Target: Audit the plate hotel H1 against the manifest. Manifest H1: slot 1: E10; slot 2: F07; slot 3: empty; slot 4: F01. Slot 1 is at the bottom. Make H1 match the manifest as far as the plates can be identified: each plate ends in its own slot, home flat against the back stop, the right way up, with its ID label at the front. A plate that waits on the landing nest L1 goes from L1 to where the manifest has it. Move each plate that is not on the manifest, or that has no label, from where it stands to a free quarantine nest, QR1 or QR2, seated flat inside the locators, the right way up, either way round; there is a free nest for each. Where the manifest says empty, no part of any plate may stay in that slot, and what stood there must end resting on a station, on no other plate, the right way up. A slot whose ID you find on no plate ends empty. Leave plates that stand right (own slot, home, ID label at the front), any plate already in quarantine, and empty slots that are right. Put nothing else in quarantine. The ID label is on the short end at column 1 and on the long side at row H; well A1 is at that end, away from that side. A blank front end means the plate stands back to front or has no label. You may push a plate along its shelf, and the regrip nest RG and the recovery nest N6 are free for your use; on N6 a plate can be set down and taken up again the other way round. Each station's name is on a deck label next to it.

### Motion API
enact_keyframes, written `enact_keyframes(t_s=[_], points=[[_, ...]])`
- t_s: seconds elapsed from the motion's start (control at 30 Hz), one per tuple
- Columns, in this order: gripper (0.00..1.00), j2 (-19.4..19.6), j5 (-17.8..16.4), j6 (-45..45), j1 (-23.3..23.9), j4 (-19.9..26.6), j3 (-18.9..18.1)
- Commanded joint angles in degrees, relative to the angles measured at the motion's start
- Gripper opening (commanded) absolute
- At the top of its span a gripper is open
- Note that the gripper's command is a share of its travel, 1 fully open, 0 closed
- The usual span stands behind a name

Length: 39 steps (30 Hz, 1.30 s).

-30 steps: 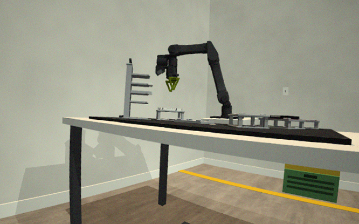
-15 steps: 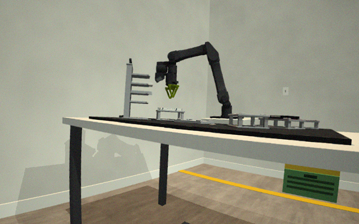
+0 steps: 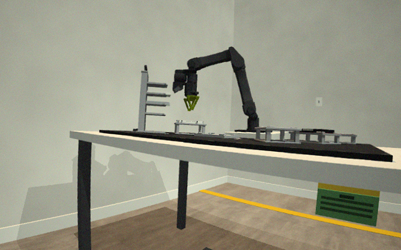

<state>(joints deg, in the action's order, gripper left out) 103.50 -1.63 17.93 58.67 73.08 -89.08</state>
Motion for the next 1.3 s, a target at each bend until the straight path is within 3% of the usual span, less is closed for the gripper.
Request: enact_keyframes(t_s=[0.0,0.5,1.27], points=[[1.0,-0.3,-0.2,0.0,-0.1,-0.1,-0.2],[1.0,-0.3,-0.2,-0.1,-0.1,-0.7,0.4],[1.0,0.4,-0.2,-0.2,-0.3,-6.8,5.8]])
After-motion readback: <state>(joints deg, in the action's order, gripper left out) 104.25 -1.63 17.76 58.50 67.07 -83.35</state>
